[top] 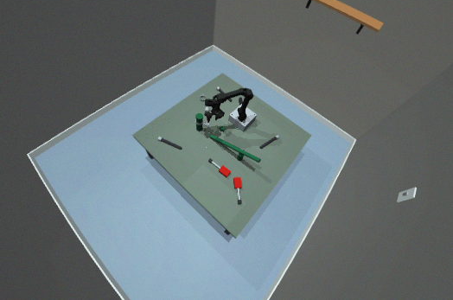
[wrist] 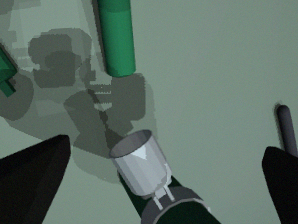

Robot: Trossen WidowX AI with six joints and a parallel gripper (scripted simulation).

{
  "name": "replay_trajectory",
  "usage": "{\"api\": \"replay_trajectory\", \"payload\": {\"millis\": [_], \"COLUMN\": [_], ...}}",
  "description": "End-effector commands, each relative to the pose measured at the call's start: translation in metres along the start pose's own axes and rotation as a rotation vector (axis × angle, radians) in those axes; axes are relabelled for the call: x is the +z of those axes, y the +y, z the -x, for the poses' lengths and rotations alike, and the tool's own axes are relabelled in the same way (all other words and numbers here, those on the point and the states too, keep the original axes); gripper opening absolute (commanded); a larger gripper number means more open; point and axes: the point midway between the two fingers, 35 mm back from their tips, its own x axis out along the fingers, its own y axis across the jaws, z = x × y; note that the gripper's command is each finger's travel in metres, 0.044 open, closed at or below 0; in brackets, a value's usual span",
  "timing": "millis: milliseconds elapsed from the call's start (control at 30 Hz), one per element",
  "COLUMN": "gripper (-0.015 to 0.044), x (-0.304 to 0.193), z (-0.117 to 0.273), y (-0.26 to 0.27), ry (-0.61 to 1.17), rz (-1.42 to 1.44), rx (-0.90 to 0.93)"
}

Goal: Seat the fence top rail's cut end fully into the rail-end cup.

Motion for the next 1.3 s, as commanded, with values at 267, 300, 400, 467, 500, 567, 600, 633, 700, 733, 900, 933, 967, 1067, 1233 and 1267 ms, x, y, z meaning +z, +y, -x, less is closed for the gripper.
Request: {"api": "replay_trajectory", "payload": {"millis": [267,300,400,467,500,567,600,633,700,733,900,933,967,1067,1233,1267], "gripper": [0.0440,0.0440,0.0440,0.0440,0.0440,0.0440,0.0440,0.0440,0.0440,0.0440,0.0440,0.0440,0.0440,0.0440,0.0440,0.0440], "x": [-0.043,-0.043,-0.043,-0.043,-0.044,-0.047,-0.049,-0.051,-0.054,-0.054,-0.055,-0.055,-0.055,-0.055,-0.055,-0.055], "z": [0.016,0.016,0.016,0.014,0.010,-0.002,-0.011,-0.020,-0.036,-0.041,-0.044,-0.045,-0.046,-0.050,-0.058,-0.060], "y": [0.001,0.001,0.001,0.002,0.003,0.008,0.011,0.015,0.023,0.026,0.027,0.026,0.026,0.026,0.025,0.025], "ry": [-0.035,-0.035,-0.035,-0.035,-0.035,-0.035,-0.035,-0.035,-0.035,-0.035,-0.035,-0.035,-0.035,-0.035,-0.035,-0.035], "rz": [0.478,0.478,0.478,0.478,0.478,0.478,0.478,0.478,0.478,0.478,0.478,0.478,0.478,0.478,0.478,0.478], "rx": [-0.076,-0.076,-0.076,-0.076,-0.076,-0.077,-0.077,-0.077,-0.077,-0.076,-0.076,-0.076,-0.076,-0.076,-0.077,-0.077]}}
